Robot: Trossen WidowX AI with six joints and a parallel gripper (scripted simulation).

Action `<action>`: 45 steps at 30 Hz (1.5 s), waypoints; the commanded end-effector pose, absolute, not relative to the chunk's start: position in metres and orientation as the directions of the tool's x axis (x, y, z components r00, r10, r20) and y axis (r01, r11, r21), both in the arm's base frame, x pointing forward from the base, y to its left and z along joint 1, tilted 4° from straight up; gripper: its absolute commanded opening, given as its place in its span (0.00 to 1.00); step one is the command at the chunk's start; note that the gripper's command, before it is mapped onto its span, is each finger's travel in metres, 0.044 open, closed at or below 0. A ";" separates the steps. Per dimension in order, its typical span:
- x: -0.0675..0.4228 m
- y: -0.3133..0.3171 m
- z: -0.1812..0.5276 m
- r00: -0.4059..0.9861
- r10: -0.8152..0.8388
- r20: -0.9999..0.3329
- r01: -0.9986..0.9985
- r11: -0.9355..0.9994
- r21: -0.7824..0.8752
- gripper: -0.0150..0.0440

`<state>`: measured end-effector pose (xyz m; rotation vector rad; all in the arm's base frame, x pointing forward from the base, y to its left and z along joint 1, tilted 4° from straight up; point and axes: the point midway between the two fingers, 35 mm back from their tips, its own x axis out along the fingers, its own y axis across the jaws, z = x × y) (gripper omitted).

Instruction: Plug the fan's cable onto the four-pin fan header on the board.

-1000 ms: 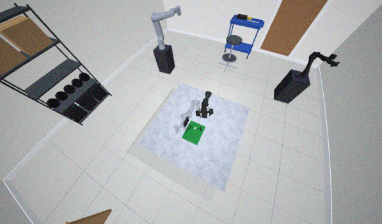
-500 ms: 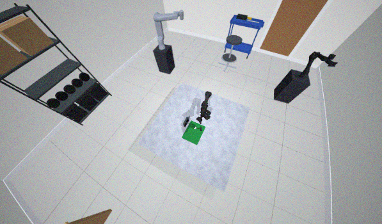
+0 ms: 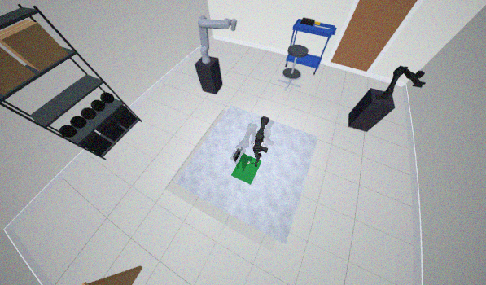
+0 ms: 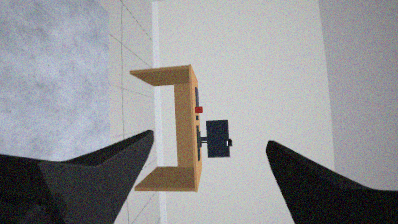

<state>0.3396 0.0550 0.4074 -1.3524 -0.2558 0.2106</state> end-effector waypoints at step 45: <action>0.296 0.046 0.157 0.519 0.218 -0.827 0.850 -0.024 0.527 1.00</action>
